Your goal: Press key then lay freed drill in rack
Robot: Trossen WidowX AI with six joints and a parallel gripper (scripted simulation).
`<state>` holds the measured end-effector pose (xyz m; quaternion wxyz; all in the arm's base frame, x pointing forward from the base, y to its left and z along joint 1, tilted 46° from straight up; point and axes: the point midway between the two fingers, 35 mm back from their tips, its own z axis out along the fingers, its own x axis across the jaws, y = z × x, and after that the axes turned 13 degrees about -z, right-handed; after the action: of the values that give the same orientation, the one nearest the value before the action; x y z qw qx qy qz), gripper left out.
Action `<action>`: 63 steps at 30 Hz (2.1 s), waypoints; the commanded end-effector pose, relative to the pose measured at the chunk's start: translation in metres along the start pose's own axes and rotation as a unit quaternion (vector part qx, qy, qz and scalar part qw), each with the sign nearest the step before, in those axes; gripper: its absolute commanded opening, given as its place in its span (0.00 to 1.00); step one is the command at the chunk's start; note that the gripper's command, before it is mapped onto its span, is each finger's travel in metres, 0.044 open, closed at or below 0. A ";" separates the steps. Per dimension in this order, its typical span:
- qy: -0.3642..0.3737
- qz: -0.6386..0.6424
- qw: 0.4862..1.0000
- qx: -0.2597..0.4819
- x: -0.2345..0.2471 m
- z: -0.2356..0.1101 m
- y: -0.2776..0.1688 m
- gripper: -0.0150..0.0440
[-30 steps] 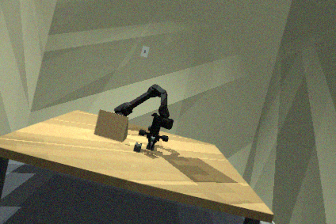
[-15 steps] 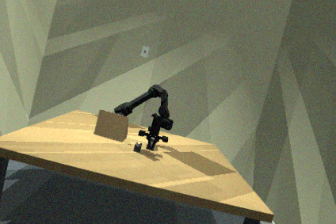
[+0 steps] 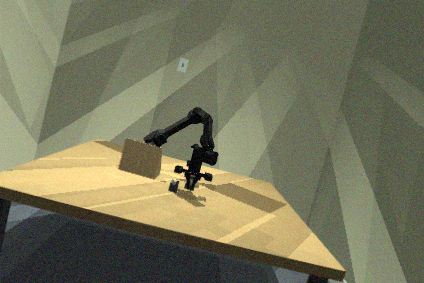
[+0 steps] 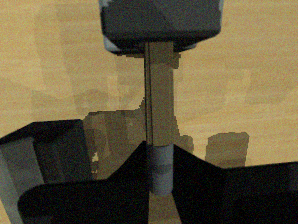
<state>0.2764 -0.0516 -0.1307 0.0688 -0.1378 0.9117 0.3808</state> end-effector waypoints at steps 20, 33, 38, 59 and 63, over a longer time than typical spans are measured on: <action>0.001 0.000 1.000 0.001 0.000 0.002 0.003 1.00; 0.001 0.001 1.000 0.001 -0.002 0.004 0.007 1.00; 0.001 0.001 1.000 0.000 -0.003 0.005 0.009 1.00; 0.001 0.001 1.000 0.000 -0.004 0.006 0.016 1.00; 0.003 -0.002 1.000 0.004 -0.004 0.005 0.013 0.87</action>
<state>0.2764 -0.0378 -0.1247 0.0674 -0.1407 0.9128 0.3773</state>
